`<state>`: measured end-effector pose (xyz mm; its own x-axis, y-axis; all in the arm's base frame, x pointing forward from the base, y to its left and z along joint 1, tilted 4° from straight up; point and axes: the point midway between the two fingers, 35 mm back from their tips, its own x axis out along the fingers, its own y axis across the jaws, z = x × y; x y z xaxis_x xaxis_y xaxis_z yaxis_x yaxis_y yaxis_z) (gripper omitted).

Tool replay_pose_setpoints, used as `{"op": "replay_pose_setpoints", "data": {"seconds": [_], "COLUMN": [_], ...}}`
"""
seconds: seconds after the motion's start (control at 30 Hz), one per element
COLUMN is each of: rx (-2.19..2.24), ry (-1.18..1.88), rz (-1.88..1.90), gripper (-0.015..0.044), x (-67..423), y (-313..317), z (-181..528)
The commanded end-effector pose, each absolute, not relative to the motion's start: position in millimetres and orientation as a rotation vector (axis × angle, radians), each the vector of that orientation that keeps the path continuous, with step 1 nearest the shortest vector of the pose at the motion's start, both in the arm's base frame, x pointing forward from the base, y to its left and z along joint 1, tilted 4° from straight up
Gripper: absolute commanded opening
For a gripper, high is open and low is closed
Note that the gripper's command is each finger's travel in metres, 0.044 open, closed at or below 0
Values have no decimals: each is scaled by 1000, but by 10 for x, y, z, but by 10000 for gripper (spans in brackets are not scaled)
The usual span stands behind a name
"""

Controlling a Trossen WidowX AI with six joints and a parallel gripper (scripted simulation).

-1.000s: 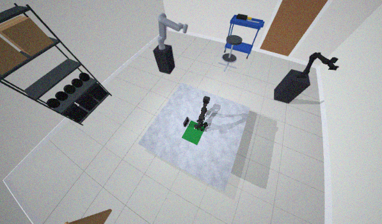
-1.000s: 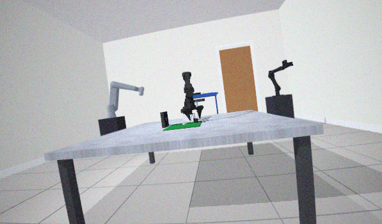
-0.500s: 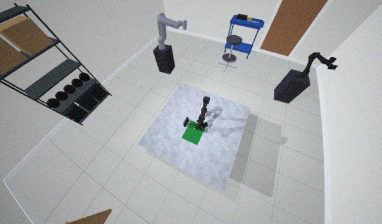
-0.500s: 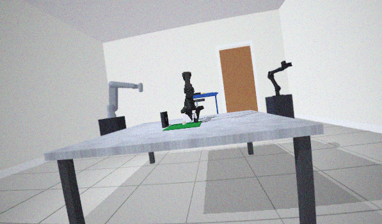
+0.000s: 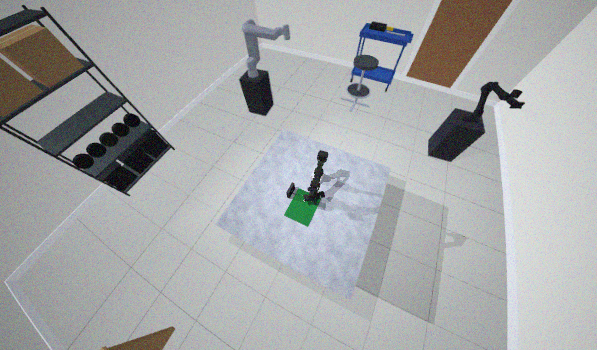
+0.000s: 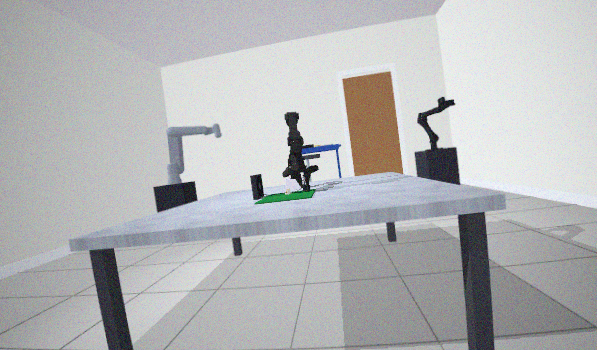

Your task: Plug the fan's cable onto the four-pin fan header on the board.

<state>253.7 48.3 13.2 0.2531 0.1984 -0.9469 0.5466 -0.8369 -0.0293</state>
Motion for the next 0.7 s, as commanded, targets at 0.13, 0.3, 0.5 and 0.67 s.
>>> {"op": "replay_pose_setpoints", "data": {"seconds": [0.13, 0.3, 0.5, 0.67], "rx": [2224, 2224, 2225, 2225], "ry": [687, 687, 685, 684], "rz": [-1610, -1610, -1610, -1609], "gripper": [90, 17, 0, 0], "x": [2537, 2541, 2566, 2575], "y": [482, 481, 471, 460], "z": [137, 156, 328, 480]}}
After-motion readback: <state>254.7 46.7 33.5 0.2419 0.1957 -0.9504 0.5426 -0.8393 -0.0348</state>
